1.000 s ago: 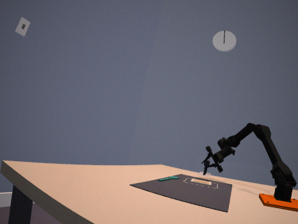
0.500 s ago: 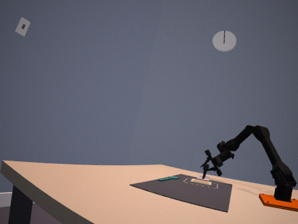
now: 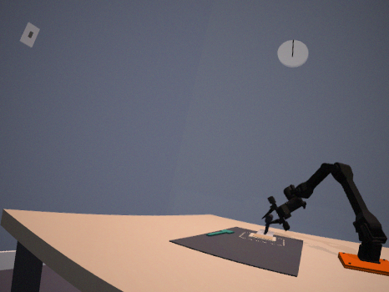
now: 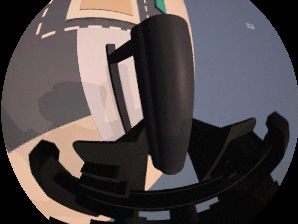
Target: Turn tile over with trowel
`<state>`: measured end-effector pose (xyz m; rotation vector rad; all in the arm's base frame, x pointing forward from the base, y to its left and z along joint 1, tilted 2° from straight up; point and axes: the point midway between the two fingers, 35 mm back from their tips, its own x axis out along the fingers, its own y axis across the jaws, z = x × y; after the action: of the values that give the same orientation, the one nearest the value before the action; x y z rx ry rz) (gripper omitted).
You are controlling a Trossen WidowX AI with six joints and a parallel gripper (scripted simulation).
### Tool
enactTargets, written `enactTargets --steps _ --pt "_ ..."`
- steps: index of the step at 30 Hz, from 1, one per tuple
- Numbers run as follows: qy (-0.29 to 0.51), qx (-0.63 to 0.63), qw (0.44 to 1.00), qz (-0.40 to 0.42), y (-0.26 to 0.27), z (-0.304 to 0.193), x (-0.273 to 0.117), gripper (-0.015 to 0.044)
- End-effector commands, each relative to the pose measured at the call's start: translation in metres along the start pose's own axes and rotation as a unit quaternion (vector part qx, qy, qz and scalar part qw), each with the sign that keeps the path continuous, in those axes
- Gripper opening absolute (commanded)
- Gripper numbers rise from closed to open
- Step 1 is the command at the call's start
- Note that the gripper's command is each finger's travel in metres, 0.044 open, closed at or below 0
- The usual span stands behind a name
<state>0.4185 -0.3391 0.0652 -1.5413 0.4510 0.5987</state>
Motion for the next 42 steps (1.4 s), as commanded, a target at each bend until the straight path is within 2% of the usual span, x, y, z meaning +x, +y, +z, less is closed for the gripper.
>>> enactTargets --steps 1,8,22,28,32,42 --pt "-0.006 0.001 1.0 0.001 0.0 0.011 0.003 0.0" --pt "-0.006 0.001 1.0 0.001 0.0 0.018 0.002 0.0" --pt "-0.005 0.0 1.0 0.001 -0.03 -0.016 -0.022 0.0" --pt "-0.007 -0.001 1.0 0.001 -0.032 -0.014 -0.021 0.0" --pt "-0.023 -0.009 1.0 0.005 -0.044 0.009 -0.009 0.0" --pt "-0.082 -0.059 0.995 0.012 -0.081 0.103 0.028 0.0"
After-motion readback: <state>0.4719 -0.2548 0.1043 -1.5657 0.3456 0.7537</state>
